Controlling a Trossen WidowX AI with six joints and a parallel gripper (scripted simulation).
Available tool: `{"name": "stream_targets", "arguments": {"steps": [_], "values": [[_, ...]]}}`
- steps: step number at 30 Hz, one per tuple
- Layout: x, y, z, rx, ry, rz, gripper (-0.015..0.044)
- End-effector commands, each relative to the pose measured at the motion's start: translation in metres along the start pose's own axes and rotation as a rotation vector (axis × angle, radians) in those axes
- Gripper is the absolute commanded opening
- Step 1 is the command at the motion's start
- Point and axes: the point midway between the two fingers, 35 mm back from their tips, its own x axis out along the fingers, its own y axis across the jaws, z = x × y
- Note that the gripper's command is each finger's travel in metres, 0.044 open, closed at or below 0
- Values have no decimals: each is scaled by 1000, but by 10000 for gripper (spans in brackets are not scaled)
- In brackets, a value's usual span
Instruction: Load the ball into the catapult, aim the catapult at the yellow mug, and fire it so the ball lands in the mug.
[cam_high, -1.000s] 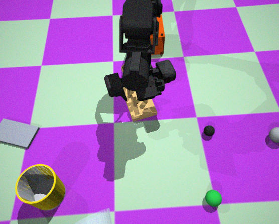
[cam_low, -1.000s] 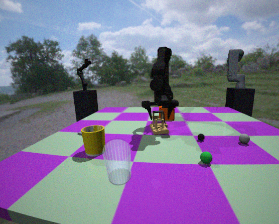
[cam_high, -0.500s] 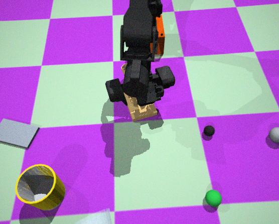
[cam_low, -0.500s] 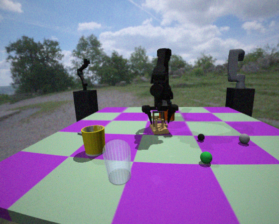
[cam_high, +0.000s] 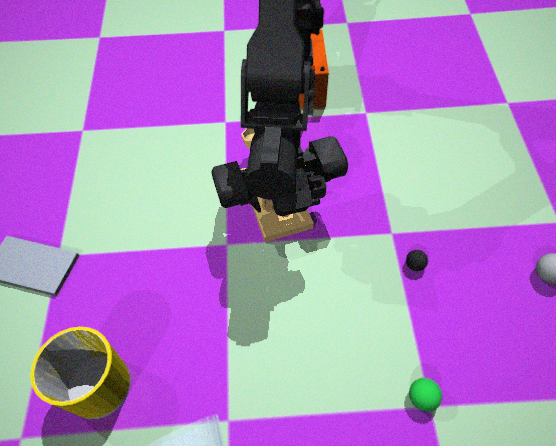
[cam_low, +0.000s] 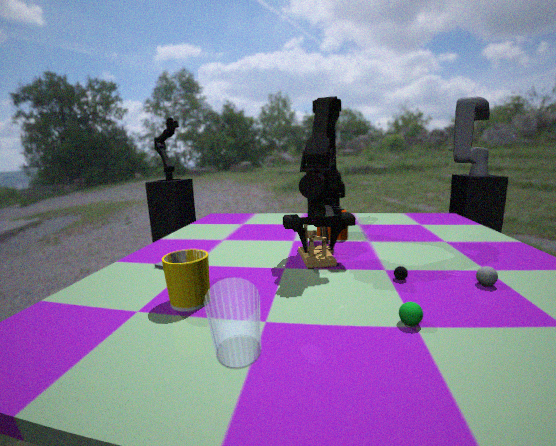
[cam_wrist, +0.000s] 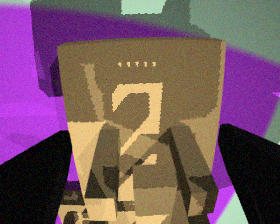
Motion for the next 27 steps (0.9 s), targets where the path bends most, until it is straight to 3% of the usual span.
{"name": "stream_targets", "arguments": {"steps": [1,5,12,15,27], "values": [[-1,0,0,0,-1,0,256],[-1,0,0,0,-1,0,151],[-3,0,1,0,-1,0,85],[-39,-1,1,0,-1,-1,6],[-50,-33,-2,258,2,-5,0]]}}
